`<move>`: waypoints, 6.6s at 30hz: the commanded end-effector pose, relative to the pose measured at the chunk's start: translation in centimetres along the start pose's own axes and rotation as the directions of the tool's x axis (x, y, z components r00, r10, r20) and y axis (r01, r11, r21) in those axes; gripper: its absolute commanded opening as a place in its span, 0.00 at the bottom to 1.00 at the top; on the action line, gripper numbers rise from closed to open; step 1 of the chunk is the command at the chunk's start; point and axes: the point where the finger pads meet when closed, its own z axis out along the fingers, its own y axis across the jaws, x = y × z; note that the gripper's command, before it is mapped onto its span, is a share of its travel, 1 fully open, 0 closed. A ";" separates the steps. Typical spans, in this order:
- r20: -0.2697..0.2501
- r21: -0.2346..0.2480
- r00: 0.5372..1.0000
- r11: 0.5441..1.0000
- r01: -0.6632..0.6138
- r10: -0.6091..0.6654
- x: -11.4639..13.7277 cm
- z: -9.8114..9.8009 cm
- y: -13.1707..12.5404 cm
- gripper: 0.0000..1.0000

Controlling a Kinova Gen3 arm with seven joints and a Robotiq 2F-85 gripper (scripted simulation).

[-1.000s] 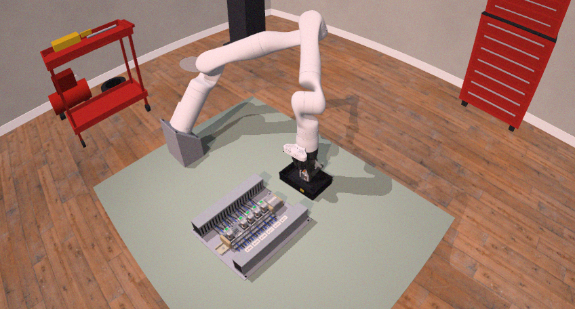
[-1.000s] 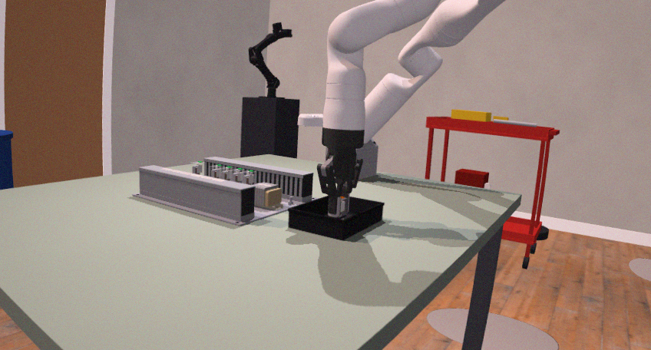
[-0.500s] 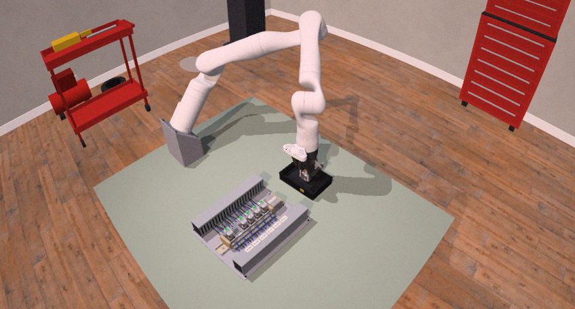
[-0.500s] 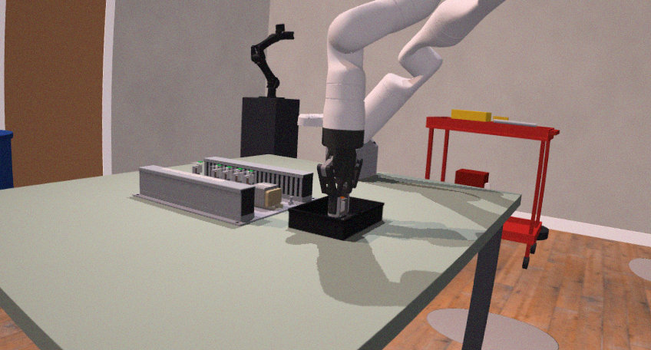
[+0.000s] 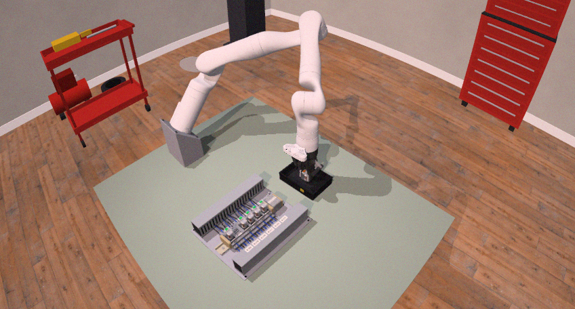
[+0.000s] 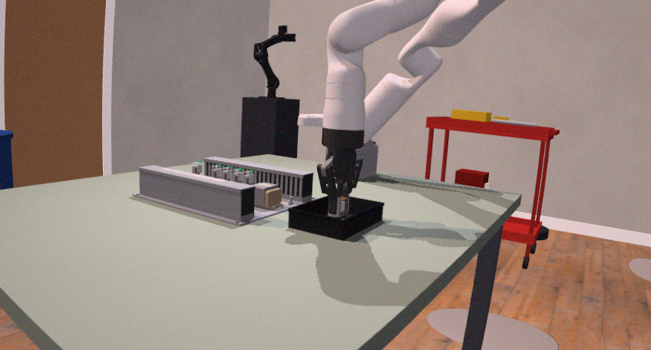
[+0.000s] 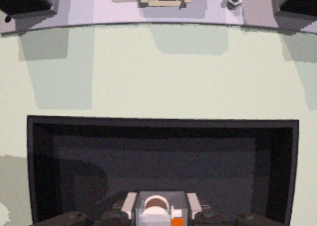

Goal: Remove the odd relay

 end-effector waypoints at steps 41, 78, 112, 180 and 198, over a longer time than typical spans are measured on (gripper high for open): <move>0.000 0.002 1.000 1.000 0.000 0.000 0.0 -0.1 -0.1 0.61; 0.000 0.002 1.000 1.000 0.000 0.000 0.0 -0.1 -0.1 0.61; 0.000 0.002 1.000 1.000 0.000 0.000 0.0 -0.5 -0.1 0.61; 0.000 0.002 1.000 1.000 0.000 0.000 0.0 -3.1 -0.1 0.61; 0.000 0.002 1.000 1.000 0.000 0.000 0.0 -3.4 -0.1 0.61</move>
